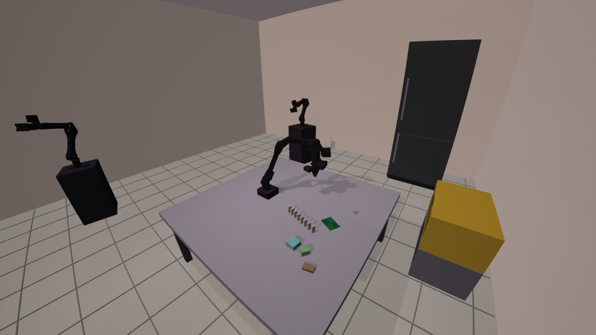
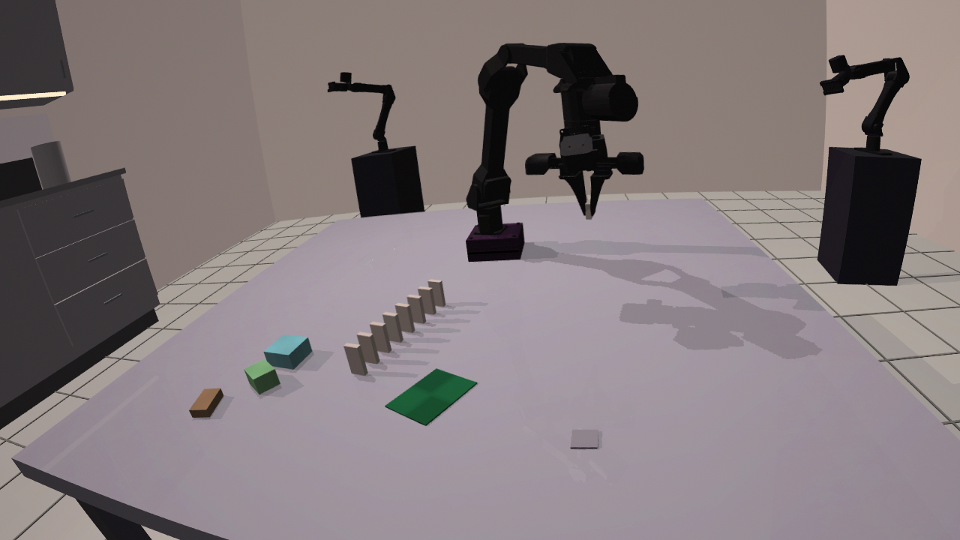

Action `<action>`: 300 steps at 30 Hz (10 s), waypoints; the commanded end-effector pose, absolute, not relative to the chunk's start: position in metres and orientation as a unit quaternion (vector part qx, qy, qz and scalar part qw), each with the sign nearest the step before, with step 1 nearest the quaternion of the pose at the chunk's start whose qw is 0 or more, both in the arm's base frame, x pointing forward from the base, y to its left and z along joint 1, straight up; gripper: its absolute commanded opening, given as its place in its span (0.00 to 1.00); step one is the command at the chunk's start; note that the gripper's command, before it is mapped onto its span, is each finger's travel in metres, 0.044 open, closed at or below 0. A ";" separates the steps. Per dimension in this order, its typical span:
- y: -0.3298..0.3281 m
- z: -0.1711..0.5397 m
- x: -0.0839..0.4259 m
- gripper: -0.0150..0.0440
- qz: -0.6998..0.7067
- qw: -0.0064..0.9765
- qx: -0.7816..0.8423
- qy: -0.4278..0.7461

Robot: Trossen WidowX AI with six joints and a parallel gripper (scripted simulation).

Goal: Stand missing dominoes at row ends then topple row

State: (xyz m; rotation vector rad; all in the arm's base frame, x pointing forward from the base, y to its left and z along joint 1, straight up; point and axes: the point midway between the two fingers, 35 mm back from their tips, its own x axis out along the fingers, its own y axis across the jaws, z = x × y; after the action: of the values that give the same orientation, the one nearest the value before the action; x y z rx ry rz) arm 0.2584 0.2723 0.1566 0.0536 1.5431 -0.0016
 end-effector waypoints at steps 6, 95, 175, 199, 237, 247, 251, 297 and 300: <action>0.278 0.156 0.256 0.30 -0.029 0.716 0.052 0.696; 0.306 0.118 0.236 0.30 -0.027 1.000 -0.004 0.006; 0.284 0.006 0.228 0.87 -0.060 0.998 -0.023 0.012; 0.356 0.037 0.300 1.00 0.139 0.898 -0.377 0.178; 0.275 0.099 0.255 1.00 0.470 0.544 -0.466 0.516; 0.277 0.076 0.257 1.00 0.470 0.544 -0.466 0.516; 0.277 0.040 0.257 1.00 0.470 0.544 -0.466 0.516; 0.279 0.119 0.259 0.44 0.468 0.545 -0.466 0.517; 0.273 0.154 0.254 0.44 0.467 0.545 -0.466 0.518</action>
State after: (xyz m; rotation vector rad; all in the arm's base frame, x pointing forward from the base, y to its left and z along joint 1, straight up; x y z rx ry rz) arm 0.2593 0.2790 0.1131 -1.1069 1.2357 1.1085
